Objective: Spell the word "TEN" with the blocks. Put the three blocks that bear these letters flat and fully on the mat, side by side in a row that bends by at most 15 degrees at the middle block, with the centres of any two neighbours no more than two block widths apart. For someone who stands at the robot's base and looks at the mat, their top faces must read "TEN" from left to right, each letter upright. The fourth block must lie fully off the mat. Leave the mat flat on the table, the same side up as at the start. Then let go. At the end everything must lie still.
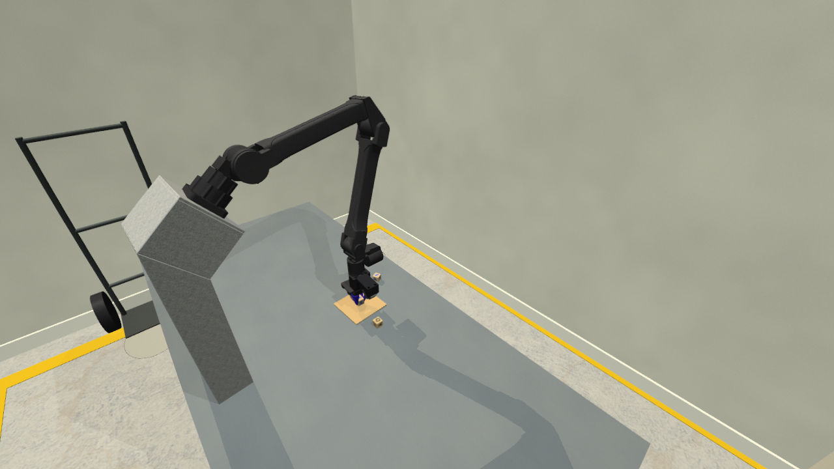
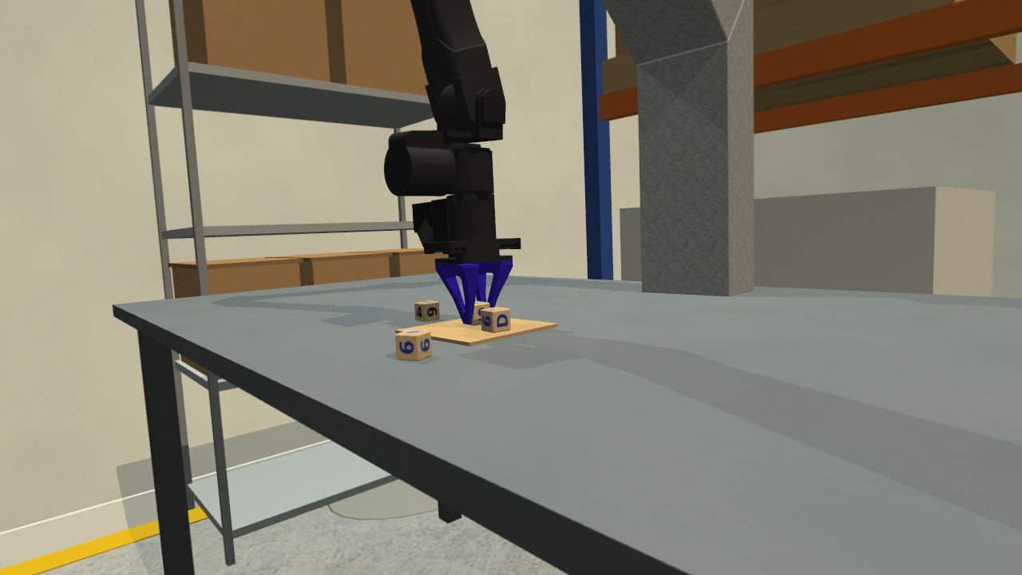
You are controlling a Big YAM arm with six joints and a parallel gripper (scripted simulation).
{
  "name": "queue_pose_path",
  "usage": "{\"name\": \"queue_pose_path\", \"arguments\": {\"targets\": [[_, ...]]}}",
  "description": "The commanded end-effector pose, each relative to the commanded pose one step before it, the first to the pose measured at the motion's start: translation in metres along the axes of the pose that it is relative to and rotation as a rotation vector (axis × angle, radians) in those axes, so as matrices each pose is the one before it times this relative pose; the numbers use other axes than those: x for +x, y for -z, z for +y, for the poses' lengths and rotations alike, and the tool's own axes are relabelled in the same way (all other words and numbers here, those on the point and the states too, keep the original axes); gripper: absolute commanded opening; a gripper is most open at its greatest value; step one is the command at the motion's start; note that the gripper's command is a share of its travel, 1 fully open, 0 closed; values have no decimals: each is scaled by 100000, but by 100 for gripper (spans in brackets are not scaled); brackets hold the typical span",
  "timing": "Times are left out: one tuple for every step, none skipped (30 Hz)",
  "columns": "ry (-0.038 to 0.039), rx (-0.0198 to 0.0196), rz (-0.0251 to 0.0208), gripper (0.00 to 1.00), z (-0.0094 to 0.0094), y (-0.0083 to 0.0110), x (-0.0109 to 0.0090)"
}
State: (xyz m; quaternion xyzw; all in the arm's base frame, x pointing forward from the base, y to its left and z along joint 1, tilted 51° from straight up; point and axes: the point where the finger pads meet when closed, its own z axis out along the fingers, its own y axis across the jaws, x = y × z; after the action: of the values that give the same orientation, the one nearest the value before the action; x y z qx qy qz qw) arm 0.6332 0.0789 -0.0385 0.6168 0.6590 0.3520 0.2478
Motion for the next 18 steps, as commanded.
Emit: {"name": "queue_pose_path", "arguments": {"targets": [[-1082, -1498, -231, 22, 542, 355, -124], [-44, -3, -39, 22, 8, -1, -49], [-49, -4, -44, 22, 9, -1, -54], [-52, -3, -46, 22, 10, -1, -57], [0, 0, 0, 22, 0, 0, 0], [0, 0, 0, 22, 0, 0, 0], [-52, -4, -46, 22, 10, -1, -57], [-49, -3, -44, 22, 9, -1, -54], [-45, -3, -39, 22, 8, -1, -49], [-38, -3, -33, 22, 7, -1, -41], [-29, -2, -26, 22, 6, 0, -32], [-21, -1, -18, 22, 4, 0, -23], [-12, -1, -16, 22, 2, 0, -14], [-5, -1, -9, 22, 1, 0, -6], [-1, 0, -2, 22, 0, 0, -1], [0, 0, 0, 22, 0, 0, 0], [0, 0, 0, 22, 0, 0, 0], [0, 0, 0, 22, 0, 0, 0]]}}
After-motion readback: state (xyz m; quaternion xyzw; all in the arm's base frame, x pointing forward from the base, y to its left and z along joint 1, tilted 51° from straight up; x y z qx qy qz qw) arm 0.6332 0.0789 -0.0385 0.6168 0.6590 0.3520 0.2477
